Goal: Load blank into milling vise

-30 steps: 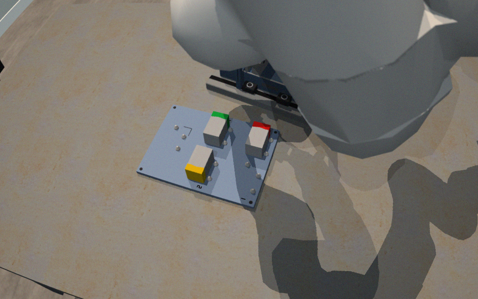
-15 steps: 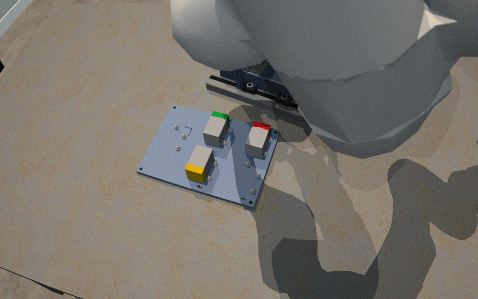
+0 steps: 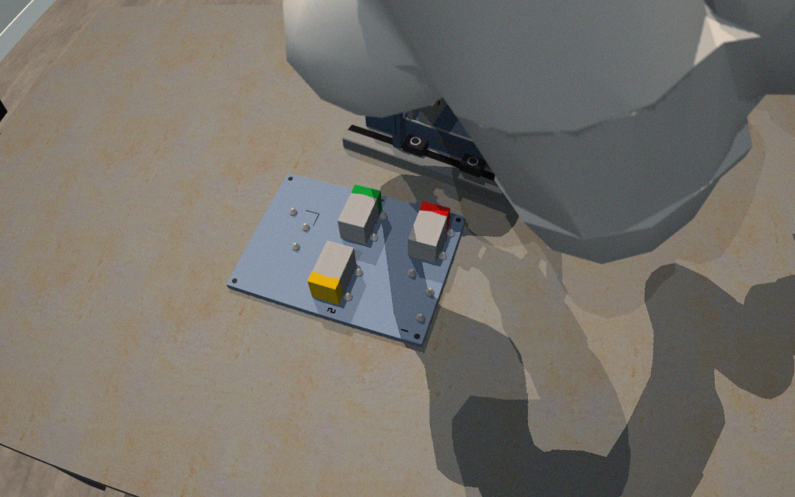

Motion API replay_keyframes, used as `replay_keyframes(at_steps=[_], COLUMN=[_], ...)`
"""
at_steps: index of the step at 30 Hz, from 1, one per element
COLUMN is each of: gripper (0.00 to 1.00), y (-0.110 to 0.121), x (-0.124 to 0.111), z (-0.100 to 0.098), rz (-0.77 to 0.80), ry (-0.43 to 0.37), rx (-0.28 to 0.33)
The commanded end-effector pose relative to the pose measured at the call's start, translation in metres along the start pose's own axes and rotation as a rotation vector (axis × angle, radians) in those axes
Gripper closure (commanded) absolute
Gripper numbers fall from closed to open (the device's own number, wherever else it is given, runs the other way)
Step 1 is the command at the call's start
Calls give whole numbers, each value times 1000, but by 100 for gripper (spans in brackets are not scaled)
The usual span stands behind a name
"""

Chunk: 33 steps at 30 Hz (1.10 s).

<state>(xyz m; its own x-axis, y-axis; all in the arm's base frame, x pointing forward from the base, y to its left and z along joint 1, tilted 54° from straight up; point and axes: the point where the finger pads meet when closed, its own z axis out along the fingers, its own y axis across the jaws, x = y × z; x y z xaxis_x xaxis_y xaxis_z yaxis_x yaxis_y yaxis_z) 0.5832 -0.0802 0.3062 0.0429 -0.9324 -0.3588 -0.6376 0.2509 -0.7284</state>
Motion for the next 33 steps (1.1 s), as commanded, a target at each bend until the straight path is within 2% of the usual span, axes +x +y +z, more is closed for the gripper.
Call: replay_keyframes(at_steps=[1,4,16,21,33], gripper=[0,0,0,0,0], y=[-1,-1,-1,0,0], x=[0,1,1,0,0], z=[-23,-59,-59,-96,-96], rz=[0,1,1,1,1], ry=[0,0,0,0,0], rx=[2,2,2,2,2])
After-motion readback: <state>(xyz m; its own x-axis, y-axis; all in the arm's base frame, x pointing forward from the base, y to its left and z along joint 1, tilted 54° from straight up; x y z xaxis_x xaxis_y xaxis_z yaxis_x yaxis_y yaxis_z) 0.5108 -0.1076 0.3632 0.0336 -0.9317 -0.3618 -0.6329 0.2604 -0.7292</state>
